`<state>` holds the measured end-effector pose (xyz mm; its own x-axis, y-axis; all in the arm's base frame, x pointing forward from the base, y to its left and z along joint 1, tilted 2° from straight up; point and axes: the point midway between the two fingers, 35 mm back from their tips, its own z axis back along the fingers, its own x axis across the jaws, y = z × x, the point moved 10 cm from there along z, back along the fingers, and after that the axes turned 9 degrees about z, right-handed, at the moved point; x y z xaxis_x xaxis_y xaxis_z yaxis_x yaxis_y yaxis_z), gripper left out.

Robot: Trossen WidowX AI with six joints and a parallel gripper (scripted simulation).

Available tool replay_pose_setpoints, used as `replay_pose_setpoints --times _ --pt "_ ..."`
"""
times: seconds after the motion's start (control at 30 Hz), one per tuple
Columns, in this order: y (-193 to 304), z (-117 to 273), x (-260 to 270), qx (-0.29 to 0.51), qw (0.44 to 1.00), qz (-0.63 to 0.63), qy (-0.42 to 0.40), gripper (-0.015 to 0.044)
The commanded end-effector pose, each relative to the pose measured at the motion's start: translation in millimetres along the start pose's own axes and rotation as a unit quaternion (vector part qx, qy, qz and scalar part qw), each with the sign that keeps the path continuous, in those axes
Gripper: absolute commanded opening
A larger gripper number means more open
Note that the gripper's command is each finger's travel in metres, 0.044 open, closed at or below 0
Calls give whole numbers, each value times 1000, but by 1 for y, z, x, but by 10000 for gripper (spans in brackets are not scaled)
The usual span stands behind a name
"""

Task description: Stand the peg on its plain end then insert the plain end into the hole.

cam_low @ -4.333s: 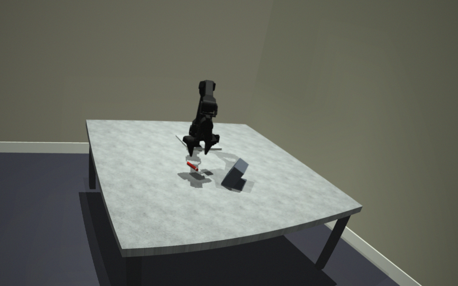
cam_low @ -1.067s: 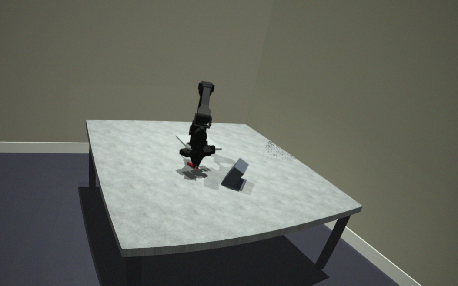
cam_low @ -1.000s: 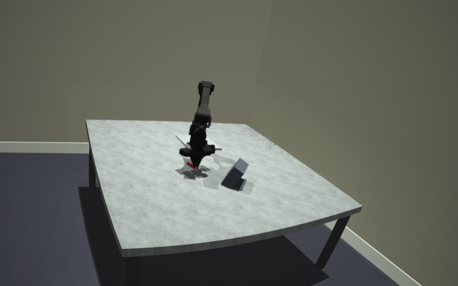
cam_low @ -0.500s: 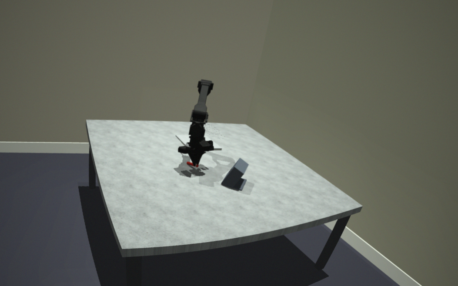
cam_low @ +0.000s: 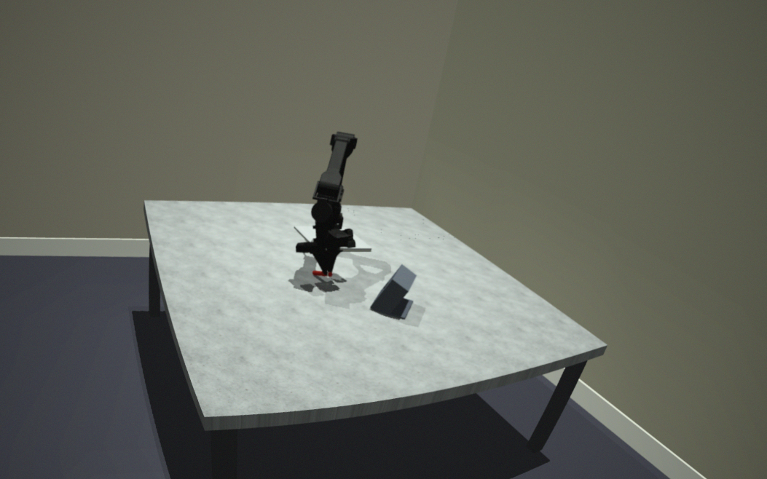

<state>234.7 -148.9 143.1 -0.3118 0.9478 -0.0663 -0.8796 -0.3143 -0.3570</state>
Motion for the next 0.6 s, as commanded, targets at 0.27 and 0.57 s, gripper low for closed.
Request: replay_pose_setpoints --times 0.27,0.57 --pt "14 6 3 -50 999 2 7 49" --pt "26 10 5 -88 996 2 13 49"
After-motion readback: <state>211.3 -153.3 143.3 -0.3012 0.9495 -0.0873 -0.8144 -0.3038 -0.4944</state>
